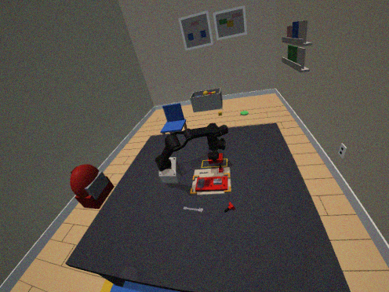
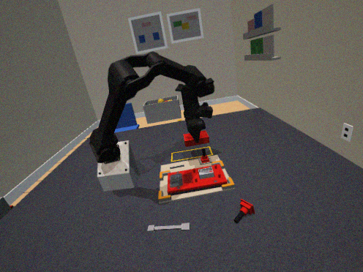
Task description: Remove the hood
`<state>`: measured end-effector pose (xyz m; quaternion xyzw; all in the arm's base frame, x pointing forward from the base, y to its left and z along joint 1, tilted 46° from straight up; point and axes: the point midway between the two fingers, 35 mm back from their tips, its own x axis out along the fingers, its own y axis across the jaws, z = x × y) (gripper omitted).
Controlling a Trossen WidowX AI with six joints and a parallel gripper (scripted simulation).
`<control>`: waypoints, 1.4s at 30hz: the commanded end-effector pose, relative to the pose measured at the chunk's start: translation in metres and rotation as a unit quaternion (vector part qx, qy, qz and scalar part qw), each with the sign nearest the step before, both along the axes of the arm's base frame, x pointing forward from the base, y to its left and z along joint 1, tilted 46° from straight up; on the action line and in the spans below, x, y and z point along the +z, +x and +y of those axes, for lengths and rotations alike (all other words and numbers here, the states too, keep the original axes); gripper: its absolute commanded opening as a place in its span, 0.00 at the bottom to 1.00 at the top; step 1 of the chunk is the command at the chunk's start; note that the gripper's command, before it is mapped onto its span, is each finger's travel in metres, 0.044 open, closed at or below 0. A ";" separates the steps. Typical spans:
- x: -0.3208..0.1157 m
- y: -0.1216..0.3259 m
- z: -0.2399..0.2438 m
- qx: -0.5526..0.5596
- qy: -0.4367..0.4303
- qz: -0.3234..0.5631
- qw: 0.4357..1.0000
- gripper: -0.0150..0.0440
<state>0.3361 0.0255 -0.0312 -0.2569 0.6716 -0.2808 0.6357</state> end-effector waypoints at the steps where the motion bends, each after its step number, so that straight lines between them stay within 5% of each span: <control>1: -0.010 -0.002 0.014 -0.001 0.004 -0.005 1.000 0.25; 17: -0.056 -0.026 0.058 -0.004 -0.004 -0.006 1.000 0.25; 42: -0.065 -0.026 0.050 -0.004 -0.004 -0.006 1.000 0.25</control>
